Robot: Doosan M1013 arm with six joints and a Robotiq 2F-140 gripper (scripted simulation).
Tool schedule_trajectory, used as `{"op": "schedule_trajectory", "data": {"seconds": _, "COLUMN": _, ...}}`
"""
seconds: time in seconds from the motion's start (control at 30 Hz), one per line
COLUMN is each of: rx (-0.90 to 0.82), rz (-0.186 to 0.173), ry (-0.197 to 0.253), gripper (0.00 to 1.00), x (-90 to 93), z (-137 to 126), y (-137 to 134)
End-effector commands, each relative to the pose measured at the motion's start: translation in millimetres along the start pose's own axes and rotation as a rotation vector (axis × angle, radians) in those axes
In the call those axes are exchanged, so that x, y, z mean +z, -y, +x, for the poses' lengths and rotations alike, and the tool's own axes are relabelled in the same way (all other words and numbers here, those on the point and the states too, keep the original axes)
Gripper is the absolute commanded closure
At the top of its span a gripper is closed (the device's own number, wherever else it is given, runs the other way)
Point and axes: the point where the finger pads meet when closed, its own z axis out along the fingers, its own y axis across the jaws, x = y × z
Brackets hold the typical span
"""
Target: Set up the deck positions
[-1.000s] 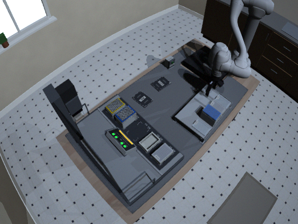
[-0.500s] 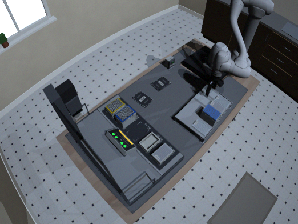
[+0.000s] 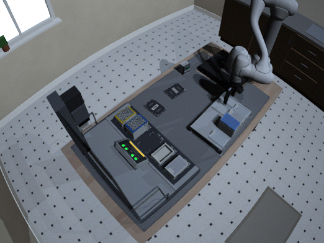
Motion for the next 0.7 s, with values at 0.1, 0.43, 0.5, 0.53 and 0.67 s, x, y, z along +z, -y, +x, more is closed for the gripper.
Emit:
{"op": "schedule_trajectory", "data": {"seconds": 0.1, "rx": 0.01, "rz": -0.001, "ry": -0.003, "gripper": 0.21, "x": -13.8, "z": 2, "y": -1}}
{"op": "schedule_trajectory", "data": {"seconds": 0.43, "rx": 0.01, "rz": -0.001, "ry": -0.003, "gripper": 0.21, "x": -27.2, "z": 2, "y": -1}}
{"op": "schedule_trajectory", "data": {"seconds": 0.5, "rx": 0.01, "rz": -0.001, "ry": -0.003, "gripper": 0.21, "x": -30.5, "z": 2, "y": -1}}
{"op": "schedule_trajectory", "data": {"seconds": 0.53, "rx": 0.009, "rz": -0.001, "ry": -0.003, "gripper": 0.21, "x": -32.2, "z": 2, "y": -1}}
{"op": "schedule_trajectory", "data": {"seconds": 0.67, "rx": 0.009, "rz": -0.001, "ry": -0.003, "gripper": 0.21, "x": -38.9, "z": 2, "y": -1}}
